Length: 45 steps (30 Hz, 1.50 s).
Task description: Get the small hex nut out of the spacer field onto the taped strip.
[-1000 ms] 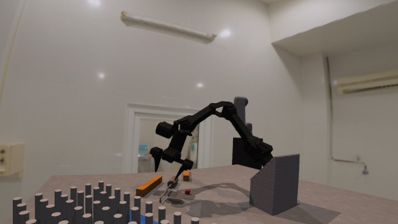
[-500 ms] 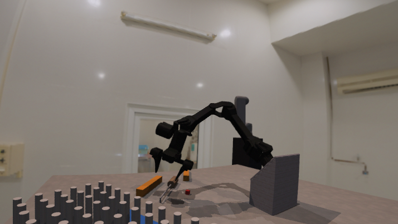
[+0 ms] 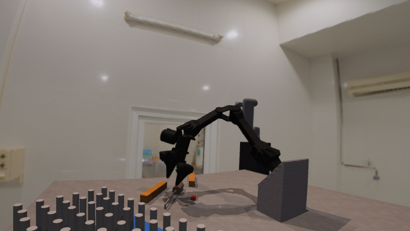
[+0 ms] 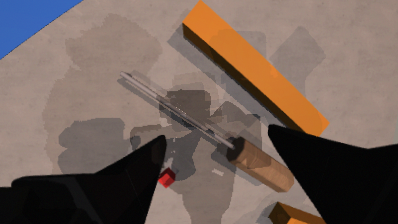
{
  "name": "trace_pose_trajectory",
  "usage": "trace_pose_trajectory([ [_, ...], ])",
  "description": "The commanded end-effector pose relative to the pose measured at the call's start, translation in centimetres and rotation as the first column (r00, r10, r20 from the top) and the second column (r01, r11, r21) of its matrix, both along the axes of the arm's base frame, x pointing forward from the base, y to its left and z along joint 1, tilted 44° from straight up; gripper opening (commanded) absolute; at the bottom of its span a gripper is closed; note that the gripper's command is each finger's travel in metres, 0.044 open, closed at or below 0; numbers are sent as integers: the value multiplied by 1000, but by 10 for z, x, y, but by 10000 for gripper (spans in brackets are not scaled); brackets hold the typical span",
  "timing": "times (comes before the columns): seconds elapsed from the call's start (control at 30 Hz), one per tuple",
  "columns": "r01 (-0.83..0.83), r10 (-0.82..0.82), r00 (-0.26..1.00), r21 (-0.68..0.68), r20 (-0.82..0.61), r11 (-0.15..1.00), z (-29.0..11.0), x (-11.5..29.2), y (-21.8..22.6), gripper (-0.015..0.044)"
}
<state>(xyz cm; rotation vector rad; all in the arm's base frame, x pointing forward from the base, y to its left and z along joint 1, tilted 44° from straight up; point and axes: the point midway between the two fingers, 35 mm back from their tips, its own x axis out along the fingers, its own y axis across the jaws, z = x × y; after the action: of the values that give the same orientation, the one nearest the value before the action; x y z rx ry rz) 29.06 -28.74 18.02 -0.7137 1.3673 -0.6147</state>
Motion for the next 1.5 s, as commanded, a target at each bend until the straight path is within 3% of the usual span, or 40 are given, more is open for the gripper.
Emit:
trace_pose_trajectory([
  [0.0, 338, -394, 831, 207, 391, 918, 16, -15, -15, 440],
  [0.13, 495, -646, 528, 419, 552, 761, 28, -27, -24, 440],
  [0.23, 540, -777, 234, 587, 584, 604, 37, -37, -30, 440],
  [0.33, 518, -838, -71, 738, 541, 432, 46, -47, -34, 440],
  [0.6, 318, -753, -586, 940, 299, 125, 63, -66, -40, 440],
  [1.1, 303, -742, -608, 946, 283, 112, 63, -67, -41, 440],
  [1.3, 303, -742, -608, 946, 283, 112, 63, -67, -41, 282],
  [1.47, 303, -742, -608, 946, 283, 112, 63, -67, -41, 280],
])
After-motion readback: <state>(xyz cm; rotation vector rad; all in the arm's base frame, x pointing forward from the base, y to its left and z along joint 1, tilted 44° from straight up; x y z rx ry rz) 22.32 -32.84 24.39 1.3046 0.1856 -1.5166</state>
